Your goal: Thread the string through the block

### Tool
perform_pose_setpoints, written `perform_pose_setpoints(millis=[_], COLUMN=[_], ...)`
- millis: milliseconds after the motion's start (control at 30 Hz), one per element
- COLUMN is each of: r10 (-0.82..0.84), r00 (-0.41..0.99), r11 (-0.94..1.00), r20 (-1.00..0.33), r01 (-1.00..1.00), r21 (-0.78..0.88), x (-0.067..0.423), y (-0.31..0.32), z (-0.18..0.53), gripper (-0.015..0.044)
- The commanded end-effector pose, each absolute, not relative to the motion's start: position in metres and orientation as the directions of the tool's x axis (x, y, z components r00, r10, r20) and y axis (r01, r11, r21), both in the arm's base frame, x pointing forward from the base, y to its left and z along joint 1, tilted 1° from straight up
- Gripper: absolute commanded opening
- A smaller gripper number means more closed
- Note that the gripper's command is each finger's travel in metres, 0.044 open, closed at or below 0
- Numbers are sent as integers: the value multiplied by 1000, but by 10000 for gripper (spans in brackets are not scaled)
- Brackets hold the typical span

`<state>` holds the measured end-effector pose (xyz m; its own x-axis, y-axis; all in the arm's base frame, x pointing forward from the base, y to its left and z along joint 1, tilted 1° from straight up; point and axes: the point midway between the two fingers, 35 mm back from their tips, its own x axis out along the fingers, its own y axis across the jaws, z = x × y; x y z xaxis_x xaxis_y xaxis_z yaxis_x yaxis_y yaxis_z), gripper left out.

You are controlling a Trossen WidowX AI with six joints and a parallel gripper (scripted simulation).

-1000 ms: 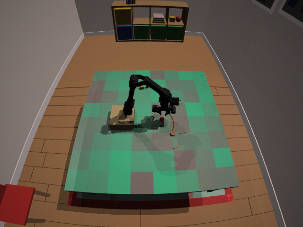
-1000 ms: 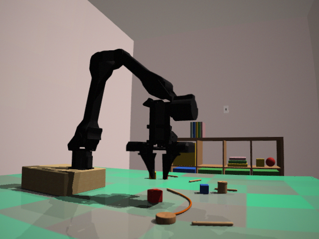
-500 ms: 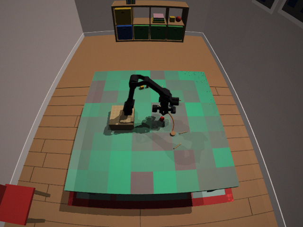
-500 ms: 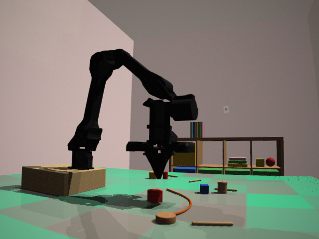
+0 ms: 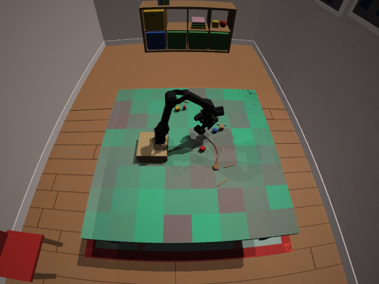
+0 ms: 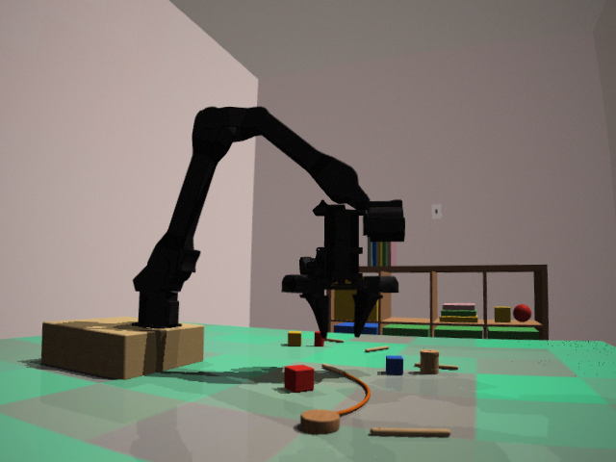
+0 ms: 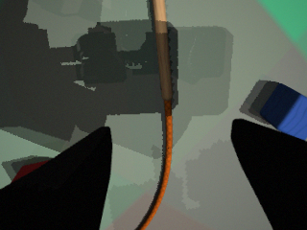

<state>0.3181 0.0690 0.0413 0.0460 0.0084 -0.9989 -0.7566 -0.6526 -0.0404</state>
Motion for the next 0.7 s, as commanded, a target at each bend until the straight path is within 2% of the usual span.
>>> perform_pose_setpoints(millis=[0,67,433,667], r10=[6,6,6,6], r00=[43,43,43,43], r11=[-704,-704,-704,-704], r20=[-999,-999,-999,-999], r01=[-709,-709,-709,-709], r21=[-35,-35,-35,-35], x=[319,319,319,319], y=[74,74,74,74], z=[41,41,41,41], gripper=[368,420,131,122])
